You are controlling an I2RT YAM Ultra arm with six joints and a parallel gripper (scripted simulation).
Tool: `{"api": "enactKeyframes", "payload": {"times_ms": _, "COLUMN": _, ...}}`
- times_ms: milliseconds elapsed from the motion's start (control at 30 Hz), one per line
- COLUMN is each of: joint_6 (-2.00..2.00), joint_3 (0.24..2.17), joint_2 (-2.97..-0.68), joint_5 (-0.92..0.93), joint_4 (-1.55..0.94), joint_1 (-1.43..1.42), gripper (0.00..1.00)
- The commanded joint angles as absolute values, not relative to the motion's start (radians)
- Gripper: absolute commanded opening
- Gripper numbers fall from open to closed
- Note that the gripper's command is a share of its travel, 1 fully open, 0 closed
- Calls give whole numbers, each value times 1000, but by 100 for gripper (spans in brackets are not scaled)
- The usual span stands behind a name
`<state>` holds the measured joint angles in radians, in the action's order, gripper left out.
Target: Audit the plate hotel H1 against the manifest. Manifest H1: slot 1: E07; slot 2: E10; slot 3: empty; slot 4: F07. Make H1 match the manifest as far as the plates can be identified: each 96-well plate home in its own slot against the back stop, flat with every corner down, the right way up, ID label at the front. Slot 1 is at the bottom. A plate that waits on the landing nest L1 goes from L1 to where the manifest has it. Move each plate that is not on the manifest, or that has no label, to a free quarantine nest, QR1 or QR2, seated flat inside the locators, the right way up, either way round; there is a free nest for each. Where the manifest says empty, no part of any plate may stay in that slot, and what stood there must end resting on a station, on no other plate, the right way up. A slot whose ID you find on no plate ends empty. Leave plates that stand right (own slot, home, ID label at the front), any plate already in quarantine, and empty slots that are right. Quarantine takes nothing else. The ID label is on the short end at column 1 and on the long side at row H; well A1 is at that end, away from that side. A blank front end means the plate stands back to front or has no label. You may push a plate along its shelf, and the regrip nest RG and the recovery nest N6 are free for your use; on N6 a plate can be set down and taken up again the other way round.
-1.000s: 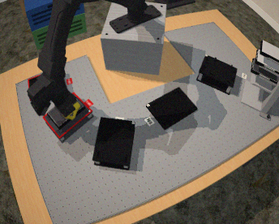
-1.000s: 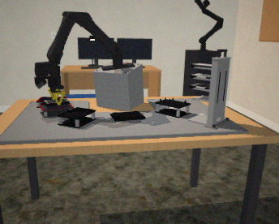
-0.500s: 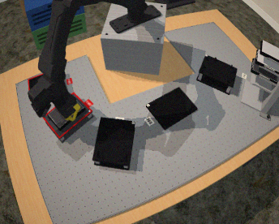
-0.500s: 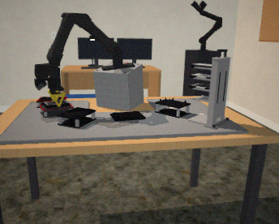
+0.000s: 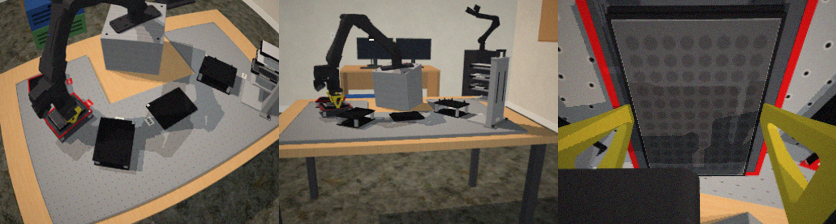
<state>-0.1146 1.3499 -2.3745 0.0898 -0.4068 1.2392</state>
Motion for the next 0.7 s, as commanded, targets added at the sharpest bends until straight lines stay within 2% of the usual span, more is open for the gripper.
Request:
{"api": "enactKeyframes", "payload": {"times_ms": 0, "joint_6": -117, "joint_3": 1360, "joint_2": -2365, "joint_5": 88, "joint_4": -406, "joint_1": 1240, "gripper": 100}}
{"api": "enactKeyframes", "payload": {"times_ms": 367, "joint_6": -117, "joint_3": 1360, "joint_2": -2365, "joint_5": 88, "joint_4": -406, "joint_1": 1240, "gripper": 100}}
{"api": "enactKeyframes", "payload": {"times_ms": 667, "joint_6": -106, "joint_3": 1335, "joint_2": -2279, "joint_5": 88, "joint_4": -476, "joint_1": 1255, "gripper": 100}}
